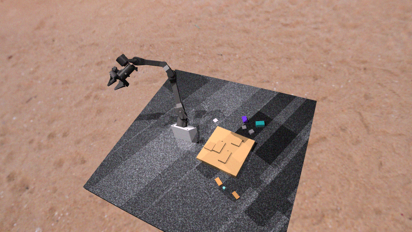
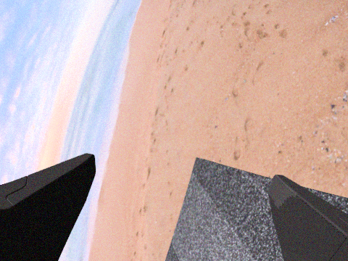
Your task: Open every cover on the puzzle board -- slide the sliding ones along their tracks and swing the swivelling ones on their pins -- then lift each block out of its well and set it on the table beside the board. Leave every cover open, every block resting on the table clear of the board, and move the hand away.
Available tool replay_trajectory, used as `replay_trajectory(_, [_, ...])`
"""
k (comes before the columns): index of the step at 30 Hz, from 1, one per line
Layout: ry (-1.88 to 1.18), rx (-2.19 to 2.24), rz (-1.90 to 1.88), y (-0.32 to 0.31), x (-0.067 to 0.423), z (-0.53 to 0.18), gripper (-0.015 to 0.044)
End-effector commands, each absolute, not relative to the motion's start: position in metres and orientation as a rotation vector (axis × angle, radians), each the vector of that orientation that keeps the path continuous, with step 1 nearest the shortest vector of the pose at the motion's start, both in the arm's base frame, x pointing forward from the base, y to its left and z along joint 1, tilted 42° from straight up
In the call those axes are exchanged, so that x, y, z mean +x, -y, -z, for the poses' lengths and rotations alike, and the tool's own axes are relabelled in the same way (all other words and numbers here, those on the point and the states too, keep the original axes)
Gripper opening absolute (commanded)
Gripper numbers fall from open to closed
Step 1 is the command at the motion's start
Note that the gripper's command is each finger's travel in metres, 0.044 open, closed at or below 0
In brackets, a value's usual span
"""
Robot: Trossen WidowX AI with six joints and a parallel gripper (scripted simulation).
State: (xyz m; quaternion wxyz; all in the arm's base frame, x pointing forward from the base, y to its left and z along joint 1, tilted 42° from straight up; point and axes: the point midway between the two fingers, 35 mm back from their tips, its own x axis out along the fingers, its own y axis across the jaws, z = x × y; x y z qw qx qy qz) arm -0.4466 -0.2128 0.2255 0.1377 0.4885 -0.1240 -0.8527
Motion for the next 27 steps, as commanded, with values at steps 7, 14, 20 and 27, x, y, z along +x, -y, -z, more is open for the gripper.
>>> replay_trajectory(7, [0.309, 1.42, 2.418, 0.23, -0.435, -0.221, 0.0216])
replay_trajectory(14, [0.233, 1.431, 2.331, 0.261, -0.413, -0.214, 0.0033])
replay_trajectory(20, [0.173, 1.438, 2.255, 0.286, -0.392, -0.208, 0.0])
replay_trajectory(27, [0.105, 1.445, 2.165, 0.314, -0.365, -0.201, 0.0])
